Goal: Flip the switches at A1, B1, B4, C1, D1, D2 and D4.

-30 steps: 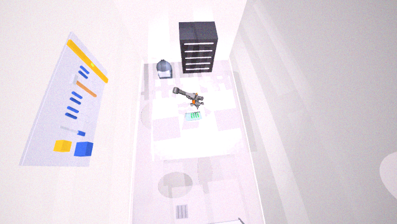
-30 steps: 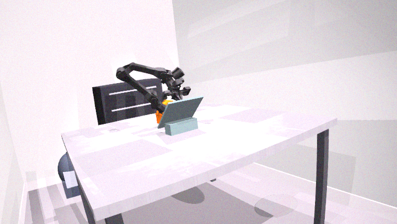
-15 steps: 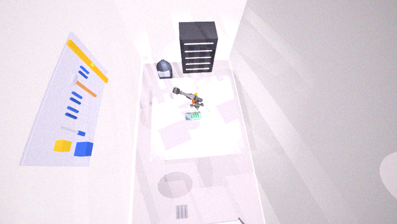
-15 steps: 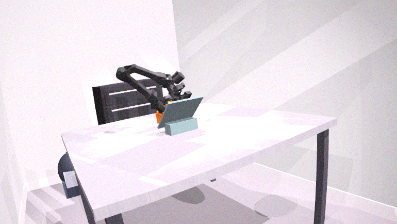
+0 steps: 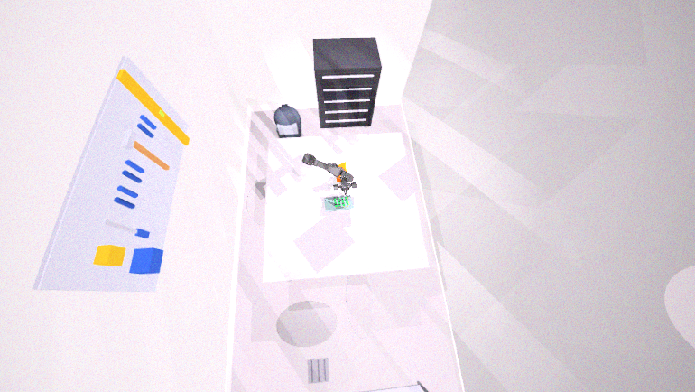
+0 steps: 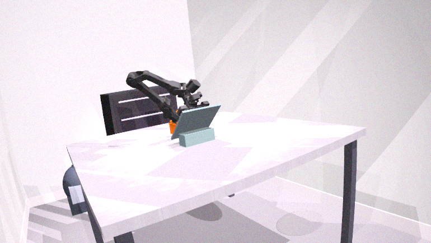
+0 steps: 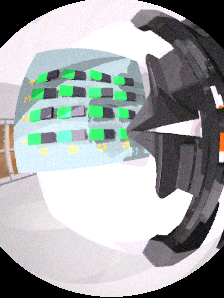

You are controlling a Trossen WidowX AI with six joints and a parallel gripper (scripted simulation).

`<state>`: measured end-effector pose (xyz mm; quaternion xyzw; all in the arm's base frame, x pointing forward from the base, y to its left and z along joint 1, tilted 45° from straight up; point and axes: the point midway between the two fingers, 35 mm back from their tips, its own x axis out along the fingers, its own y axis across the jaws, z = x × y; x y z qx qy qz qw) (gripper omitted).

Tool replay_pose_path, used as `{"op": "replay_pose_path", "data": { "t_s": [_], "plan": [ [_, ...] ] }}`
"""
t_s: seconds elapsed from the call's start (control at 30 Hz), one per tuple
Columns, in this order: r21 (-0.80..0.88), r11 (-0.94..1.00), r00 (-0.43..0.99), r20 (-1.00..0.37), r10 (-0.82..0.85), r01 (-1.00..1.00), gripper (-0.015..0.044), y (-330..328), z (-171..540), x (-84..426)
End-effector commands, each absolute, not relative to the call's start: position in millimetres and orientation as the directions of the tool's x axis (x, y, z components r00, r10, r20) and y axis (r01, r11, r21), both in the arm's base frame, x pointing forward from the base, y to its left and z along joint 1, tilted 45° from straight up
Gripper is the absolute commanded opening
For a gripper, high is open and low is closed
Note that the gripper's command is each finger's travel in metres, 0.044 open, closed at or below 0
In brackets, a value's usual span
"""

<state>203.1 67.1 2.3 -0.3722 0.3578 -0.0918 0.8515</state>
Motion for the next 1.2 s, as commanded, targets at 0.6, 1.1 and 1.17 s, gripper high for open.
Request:
{"op": "replay_pose_path", "data": {
  "t_s": [0.6, 1.1, 1.17],
  "plan": [
    [-0.706, 0.699, 0.722, -0.544, -0.428, -0.118, 0.0, 59.0, -7.6, 212.1],
    [-0.706, 0.699, 0.722, -0.544, -0.428, -0.118, 0.0, 58.9, -7.7, 212.4],
    [-0.706, 0.699, 0.722, -0.544, -0.428, -0.118, 0.0, 58.8, -7.9, 212.6]
  ]
}}
